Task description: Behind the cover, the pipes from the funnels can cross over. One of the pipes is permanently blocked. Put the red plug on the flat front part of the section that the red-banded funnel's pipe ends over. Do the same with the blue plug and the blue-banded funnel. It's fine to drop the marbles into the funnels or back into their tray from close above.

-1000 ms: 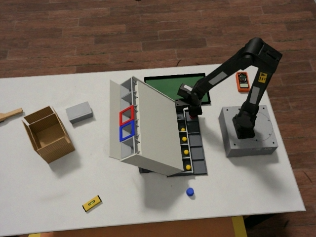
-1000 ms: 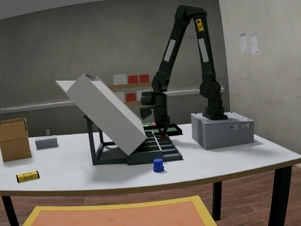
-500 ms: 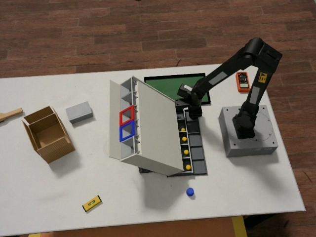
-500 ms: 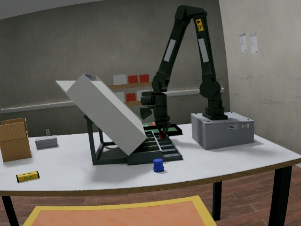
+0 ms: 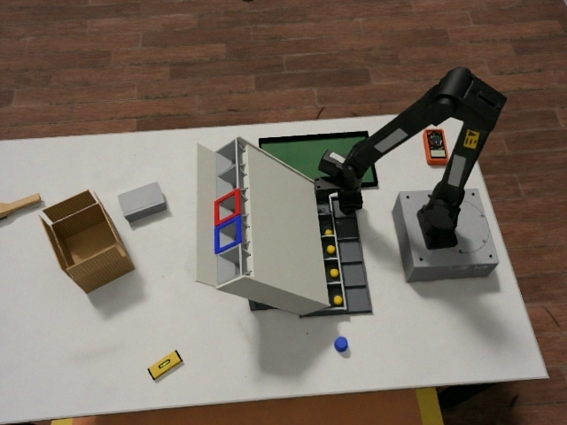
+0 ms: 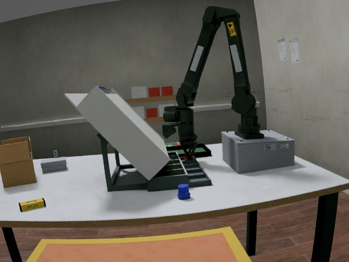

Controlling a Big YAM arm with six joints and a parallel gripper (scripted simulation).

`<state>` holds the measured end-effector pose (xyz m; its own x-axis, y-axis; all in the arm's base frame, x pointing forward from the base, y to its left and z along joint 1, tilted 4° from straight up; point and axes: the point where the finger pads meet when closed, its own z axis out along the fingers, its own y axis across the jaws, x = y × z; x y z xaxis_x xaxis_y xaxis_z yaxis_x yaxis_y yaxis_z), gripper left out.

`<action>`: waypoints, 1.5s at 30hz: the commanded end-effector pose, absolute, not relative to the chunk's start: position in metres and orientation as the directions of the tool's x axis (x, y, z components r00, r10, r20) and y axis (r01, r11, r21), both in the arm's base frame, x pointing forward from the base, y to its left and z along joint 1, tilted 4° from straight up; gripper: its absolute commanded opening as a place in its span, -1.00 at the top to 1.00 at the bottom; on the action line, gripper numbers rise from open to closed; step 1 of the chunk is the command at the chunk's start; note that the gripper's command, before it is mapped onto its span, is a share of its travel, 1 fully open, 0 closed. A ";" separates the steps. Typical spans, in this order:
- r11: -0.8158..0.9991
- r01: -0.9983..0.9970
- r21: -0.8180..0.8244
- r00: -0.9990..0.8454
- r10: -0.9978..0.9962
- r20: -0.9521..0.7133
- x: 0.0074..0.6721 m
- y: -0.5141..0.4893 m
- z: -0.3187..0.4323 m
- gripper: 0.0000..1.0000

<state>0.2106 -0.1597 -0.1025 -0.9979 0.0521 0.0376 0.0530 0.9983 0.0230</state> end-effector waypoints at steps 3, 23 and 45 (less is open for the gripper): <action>0.998 0.053 0.018 -0.998 0.053 0.029 0.214 -0.162 -0.101 -0.18; 0.998 0.053 0.020 -0.998 0.053 0.032 0.222 -0.169 0.027 -0.18; 0.998 0.054 0.038 -0.997 0.052 0.058 0.222 -0.170 0.028 -0.18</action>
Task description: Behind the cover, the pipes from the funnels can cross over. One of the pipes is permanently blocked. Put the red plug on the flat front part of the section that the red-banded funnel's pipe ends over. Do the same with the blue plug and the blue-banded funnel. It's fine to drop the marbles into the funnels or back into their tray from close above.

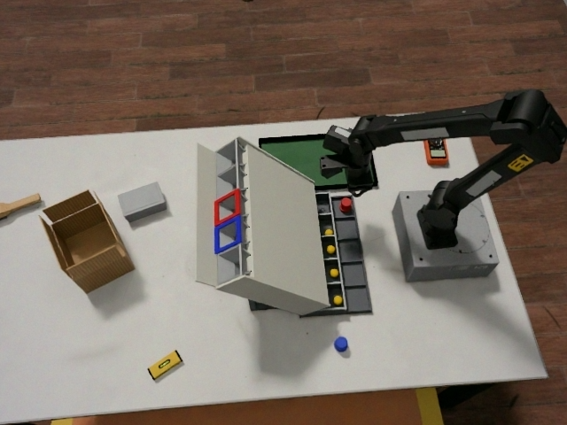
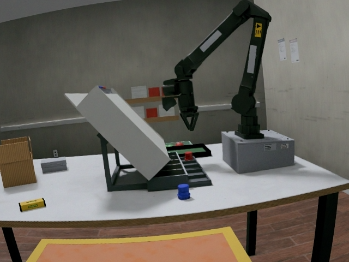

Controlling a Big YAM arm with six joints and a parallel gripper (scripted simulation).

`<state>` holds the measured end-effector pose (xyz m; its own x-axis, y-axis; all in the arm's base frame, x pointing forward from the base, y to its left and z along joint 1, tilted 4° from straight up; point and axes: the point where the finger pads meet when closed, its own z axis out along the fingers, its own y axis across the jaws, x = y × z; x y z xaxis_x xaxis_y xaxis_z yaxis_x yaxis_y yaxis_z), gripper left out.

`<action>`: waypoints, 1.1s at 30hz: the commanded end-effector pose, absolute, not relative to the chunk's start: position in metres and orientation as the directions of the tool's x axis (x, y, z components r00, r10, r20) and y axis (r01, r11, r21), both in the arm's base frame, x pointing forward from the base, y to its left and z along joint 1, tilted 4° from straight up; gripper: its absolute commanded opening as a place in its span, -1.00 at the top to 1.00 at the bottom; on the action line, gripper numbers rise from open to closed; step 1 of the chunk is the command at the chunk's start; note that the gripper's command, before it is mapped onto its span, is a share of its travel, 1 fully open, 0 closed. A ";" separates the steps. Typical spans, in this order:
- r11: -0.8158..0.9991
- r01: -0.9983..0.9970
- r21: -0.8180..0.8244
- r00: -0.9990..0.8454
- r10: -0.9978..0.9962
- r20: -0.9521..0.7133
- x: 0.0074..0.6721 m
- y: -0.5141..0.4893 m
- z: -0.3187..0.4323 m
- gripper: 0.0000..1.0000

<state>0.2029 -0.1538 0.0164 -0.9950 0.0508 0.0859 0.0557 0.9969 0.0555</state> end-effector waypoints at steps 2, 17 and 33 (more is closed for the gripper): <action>0.998 0.054 0.039 -0.997 0.052 0.060 0.222 -0.170 0.028 -0.18; 0.997 0.055 0.049 -0.996 0.051 0.074 0.222 -0.170 0.029 -0.18; 0.997 0.056 0.059 -0.995 0.050 0.089 0.222 -0.170 0.028 -0.18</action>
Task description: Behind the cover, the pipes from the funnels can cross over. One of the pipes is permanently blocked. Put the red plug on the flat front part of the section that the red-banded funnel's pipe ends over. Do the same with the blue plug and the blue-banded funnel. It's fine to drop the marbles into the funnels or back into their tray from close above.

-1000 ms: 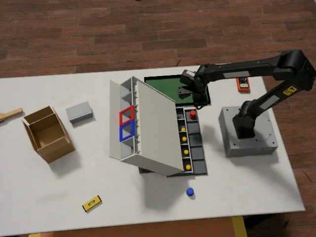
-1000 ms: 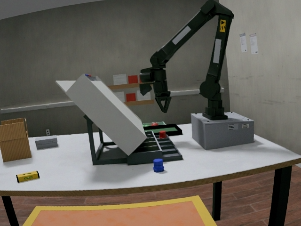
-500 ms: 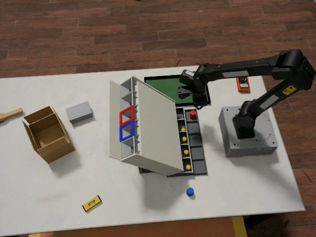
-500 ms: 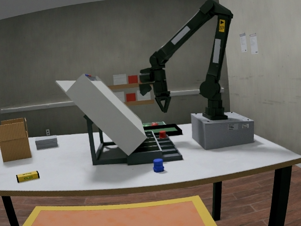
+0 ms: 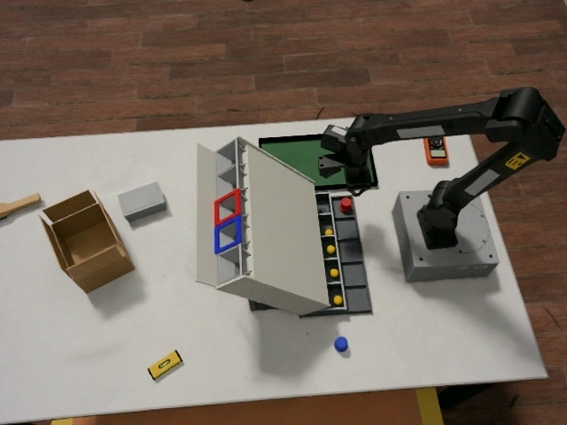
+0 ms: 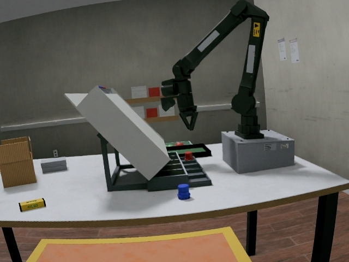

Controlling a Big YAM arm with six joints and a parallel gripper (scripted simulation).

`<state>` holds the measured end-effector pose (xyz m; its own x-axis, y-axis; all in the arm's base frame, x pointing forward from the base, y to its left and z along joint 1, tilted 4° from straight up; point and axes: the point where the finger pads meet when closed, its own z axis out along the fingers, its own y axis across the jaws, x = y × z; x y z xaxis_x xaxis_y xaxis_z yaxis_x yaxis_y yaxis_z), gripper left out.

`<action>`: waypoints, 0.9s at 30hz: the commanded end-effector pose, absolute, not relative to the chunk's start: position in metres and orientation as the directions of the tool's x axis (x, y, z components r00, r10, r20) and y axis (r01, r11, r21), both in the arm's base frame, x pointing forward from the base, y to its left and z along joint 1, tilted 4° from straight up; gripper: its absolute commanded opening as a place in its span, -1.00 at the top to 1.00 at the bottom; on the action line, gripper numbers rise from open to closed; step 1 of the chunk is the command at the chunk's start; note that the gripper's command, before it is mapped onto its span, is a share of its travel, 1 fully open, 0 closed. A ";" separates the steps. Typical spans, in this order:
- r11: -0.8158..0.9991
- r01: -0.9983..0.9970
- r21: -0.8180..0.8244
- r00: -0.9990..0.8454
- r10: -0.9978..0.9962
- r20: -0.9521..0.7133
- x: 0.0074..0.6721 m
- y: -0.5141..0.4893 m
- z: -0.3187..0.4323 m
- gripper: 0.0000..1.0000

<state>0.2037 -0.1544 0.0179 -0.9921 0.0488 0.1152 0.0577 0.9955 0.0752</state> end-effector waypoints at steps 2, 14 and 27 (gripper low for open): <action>0.997 0.056 0.060 -0.995 0.050 0.092 0.222 -0.170 0.028 -0.18; 0.996 0.059 0.059 -0.995 0.054 0.090 0.224 -0.172 0.029 -0.18; 0.997 0.072 0.035 -0.996 0.070 0.051 0.231 -0.178 0.034 -0.18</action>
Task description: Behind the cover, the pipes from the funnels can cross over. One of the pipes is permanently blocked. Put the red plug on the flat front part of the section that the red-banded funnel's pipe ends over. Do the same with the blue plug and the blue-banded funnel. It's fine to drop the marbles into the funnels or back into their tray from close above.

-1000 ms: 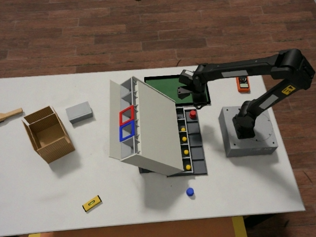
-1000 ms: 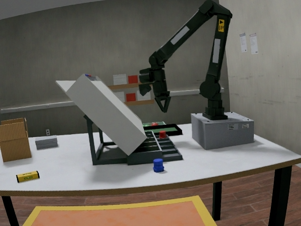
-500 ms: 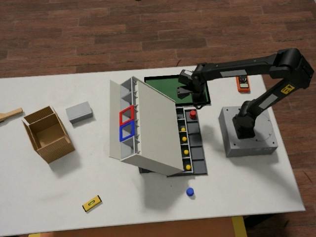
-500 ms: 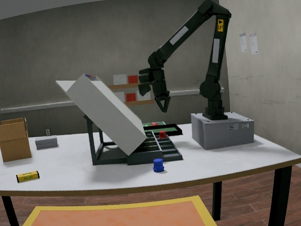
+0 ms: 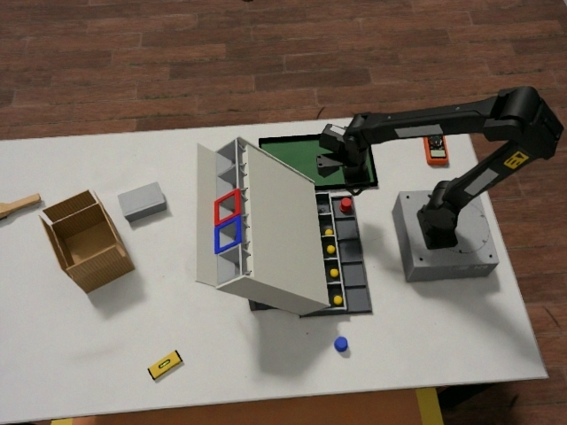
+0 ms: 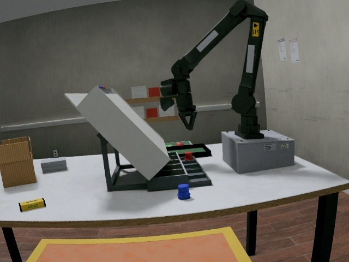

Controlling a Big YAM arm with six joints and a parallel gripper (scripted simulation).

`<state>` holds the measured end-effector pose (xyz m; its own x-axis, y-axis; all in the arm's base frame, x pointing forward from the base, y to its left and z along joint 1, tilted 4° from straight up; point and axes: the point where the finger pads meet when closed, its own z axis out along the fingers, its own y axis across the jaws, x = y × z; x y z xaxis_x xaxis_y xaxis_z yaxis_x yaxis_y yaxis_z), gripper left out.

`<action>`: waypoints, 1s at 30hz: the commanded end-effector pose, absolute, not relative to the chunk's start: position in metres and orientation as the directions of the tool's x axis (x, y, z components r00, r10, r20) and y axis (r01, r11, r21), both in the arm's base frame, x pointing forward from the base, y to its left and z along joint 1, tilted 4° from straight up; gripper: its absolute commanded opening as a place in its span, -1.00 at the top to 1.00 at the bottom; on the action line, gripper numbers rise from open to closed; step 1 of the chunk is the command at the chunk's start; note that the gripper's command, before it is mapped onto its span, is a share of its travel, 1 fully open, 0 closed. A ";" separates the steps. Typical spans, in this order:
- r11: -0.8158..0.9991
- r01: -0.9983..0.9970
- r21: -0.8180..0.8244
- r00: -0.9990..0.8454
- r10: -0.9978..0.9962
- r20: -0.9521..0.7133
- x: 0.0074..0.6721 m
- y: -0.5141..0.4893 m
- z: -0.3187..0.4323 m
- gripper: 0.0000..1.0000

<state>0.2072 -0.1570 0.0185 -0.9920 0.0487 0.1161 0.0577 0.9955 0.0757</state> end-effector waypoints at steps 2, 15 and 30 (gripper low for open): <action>0.997 0.072 0.035 -0.996 0.070 0.051 0.232 -0.179 0.034 -0.18; 0.997 0.072 0.036 -0.996 0.070 0.050 0.238 -0.184 0.038 -0.18; 0.997 0.055 0.055 -0.995 0.051 0.083 0.221 -0.167 0.027 -0.73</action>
<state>0.2195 -0.1664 0.0263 -0.9947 0.0509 0.0895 0.0562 0.9967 0.0579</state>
